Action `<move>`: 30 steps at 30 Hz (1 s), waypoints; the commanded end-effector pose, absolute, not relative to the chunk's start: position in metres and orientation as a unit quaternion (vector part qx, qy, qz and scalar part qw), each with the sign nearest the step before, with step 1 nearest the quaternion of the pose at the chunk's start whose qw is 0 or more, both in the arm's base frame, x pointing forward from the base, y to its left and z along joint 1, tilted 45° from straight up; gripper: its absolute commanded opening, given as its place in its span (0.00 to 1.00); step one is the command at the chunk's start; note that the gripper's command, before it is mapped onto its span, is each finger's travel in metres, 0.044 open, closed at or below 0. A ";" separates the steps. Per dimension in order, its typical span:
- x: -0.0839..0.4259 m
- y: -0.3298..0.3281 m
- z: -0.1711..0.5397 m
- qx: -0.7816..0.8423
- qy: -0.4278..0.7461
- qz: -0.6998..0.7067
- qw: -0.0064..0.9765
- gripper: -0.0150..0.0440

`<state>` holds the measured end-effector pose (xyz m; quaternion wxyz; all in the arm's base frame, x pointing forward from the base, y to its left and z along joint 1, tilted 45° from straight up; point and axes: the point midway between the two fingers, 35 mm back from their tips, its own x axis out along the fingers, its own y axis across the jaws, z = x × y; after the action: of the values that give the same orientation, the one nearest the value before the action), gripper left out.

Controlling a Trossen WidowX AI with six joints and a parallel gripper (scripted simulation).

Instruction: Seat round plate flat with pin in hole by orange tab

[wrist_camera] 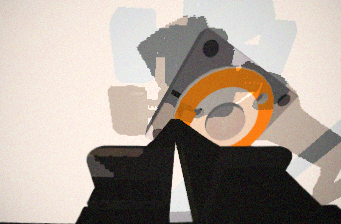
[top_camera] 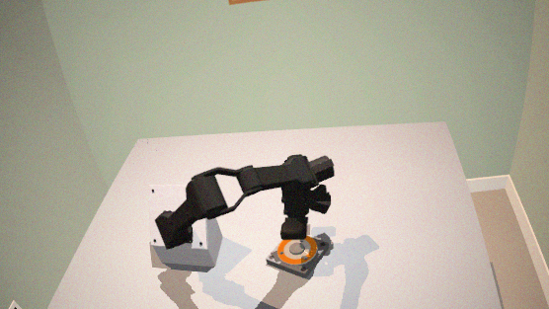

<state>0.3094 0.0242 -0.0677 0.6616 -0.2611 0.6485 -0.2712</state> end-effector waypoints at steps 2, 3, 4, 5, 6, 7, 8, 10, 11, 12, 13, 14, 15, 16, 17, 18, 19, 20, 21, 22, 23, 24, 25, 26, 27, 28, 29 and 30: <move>0.316 0.025 -0.066 -0.262 0.646 -0.270 0.664 0.25; 0.317 0.025 -0.066 -0.262 0.646 -0.270 0.664 0.25; 0.318 0.024 -0.066 -0.262 0.646 -0.270 0.664 0.25; 0.318 0.024 -0.067 -0.262 0.646 -0.270 0.664 0.25; 0.319 0.024 -0.067 -0.262 0.646 -0.270 0.664 0.25; 0.319 0.024 -0.066 -0.262 0.646 -0.270 0.664 0.25; 0.318 0.027 -0.064 -0.262 0.646 -0.270 0.664 0.25; 0.317 0.034 -0.057 -0.262 0.646 -0.269 0.664 0.25; 0.317 0.039 -0.052 -0.262 0.646 -0.269 0.664 0.25; 0.315 0.044 -0.046 -0.262 0.646 -0.269 0.664 0.25; 0.314 0.048 -0.041 -0.262 0.646 -0.269 0.664 0.25; 0.312 0.052 -0.037 -0.262 0.646 -0.269 0.664 0.25; 0.310 0.053 -0.035 -0.262 0.646 -0.269 0.664 0.25; 0.309 0.054 -0.034 -0.262 0.646 -0.269 0.664 0.25; 0.308 0.055 -0.034 -0.262 0.646 -0.269 0.664 0.25; 0.308 0.055 -0.034 -0.262 0.646 -0.269 0.664 0.25; 0.308 0.056 -0.034 -0.262 0.646 -0.269 0.664 0.25; 0.308 0.050 -0.041 -0.269 0.649 -0.268 0.660 0.25; 0.308 0.050 -0.041 -0.269 0.649 -0.268 0.660 0.25; 0.308 0.050 -0.041 -0.269 0.649 -0.268 0.660 0.25; 0.308 0.050 -0.041 -0.269 0.649 -0.268 0.660 0.25; 0.308 0.050 -0.041 -0.269 0.649 -0.268 0.660 0.25; 0.308 0.050 -0.041 -0.269 0.649 -0.268 0.660 0.25; 0.308 0.050 -0.041 -0.269 0.649 -0.268 0.660 0.25; 0.308 0.050 -0.041 -0.269 0.649 -0.268 0.660 0.25; 0.308 0.050 -0.041 -0.269 0.649 -0.268 0.660 0.25; 0.308 0.050 -0.041 -0.269 0.649 -0.268 0.660 0.25; 0.308 0.050 -0.041 -0.269 0.649 -0.268 0.660 0.25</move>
<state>0.3079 0.0493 -0.0400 0.6599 -0.2667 0.6487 -0.2695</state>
